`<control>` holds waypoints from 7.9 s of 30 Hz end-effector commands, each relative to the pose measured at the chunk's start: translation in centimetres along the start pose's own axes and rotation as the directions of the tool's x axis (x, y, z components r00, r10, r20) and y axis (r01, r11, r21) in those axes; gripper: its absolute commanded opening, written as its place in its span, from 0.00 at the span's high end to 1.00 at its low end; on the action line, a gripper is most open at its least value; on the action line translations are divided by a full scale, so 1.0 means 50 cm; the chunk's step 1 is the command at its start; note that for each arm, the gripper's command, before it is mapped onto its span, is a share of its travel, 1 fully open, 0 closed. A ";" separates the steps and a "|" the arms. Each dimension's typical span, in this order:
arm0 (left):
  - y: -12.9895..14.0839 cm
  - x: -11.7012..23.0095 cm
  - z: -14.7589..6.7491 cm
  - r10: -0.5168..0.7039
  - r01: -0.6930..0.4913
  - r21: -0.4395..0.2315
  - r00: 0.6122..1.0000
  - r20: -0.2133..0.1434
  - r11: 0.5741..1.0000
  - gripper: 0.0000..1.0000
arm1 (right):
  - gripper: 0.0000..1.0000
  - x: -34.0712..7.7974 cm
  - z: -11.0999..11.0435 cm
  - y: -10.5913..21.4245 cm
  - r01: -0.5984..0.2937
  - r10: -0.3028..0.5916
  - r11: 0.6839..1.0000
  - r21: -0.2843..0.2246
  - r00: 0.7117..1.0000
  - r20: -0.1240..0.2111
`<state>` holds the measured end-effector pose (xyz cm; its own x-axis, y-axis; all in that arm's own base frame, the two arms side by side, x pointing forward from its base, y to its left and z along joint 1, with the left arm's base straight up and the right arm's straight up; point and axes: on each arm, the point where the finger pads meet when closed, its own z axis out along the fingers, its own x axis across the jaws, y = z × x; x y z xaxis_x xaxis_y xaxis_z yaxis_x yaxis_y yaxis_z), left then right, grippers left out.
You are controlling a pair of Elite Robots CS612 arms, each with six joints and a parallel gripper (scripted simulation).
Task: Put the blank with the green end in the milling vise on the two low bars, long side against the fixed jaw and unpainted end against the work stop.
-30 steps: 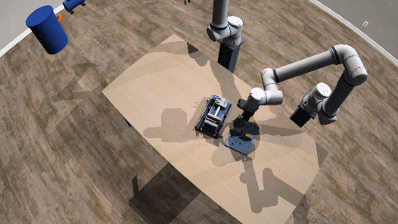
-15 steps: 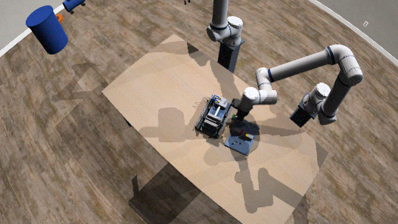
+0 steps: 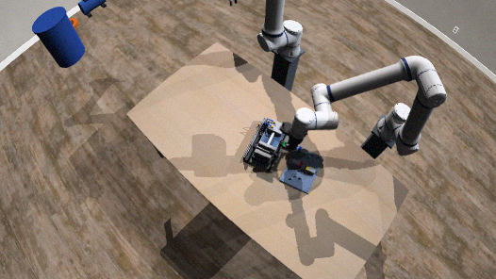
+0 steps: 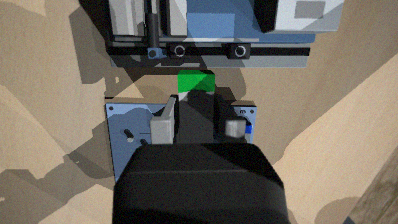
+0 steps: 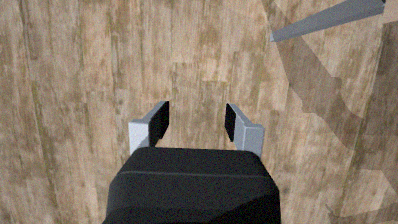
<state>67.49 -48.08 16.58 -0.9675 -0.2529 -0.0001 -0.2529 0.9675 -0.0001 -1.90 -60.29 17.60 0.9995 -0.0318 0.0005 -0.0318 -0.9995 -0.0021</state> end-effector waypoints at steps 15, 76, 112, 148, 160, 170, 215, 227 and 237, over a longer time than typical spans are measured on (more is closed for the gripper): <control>-0.091 -0.036 0.000 0.000 0.000 0.002 1.000 0.001 1.000 1.00 | 0.00 0.000 -0.002 0.002 0.000 0.000 1.000 -0.002 1.000 0.000; -0.240 -0.096 0.043 0.000 0.000 0.002 1.000 0.001 1.000 1.00 | 0.00 0.000 -0.002 0.002 0.000 0.000 1.000 -0.002 1.000 0.000; -0.240 -0.096 0.052 0.000 0.000 0.002 1.000 0.001 1.000 1.00 | 0.00 0.000 -0.002 0.002 0.000 0.000 1.000 -0.002 1.000 0.000; -0.240 -0.096 0.058 0.000 0.000 0.002 1.000 0.001 1.000 1.00 | 0.00 0.000 -0.002 0.002 0.000 0.000 1.000 -0.002 1.000 0.000; -0.240 -0.096 0.060 0.000 0.000 0.002 1.000 0.001 1.000 1.00 | 0.00 0.000 -0.002 0.002 0.000 0.000 1.000 -0.002 1.000 0.000; -0.240 -0.096 0.063 0.000 0.000 0.002 1.000 0.001 1.000 1.00 | 0.00 0.000 -0.002 0.002 0.000 0.000 1.000 -0.002 1.000 0.000; -0.240 -0.096 0.069 0.000 0.000 0.002 1.000 0.001 1.000 1.00 | 0.00 0.000 -0.002 0.002 0.000 0.000 1.000 -0.002 1.000 0.000; -0.240 -0.096 0.072 0.000 0.000 0.002 1.000 0.001 1.000 1.00 | 0.00 0.000 -0.002 0.002 0.000 0.000 1.000 -0.002 1.000 0.000; -0.240 -0.096 0.074 0.000 0.000 0.002 1.000 0.001 1.000 1.00 | 0.00 0.000 -0.002 0.002 0.000 0.000 1.000 -0.002 1.000 0.000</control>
<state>75.11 -58.44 12.78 -0.9675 -0.2529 0.0000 -0.2529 0.9675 0.0000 -1.90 -60.29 17.60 0.9995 -0.0318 0.0005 -0.0318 -0.9995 -0.0021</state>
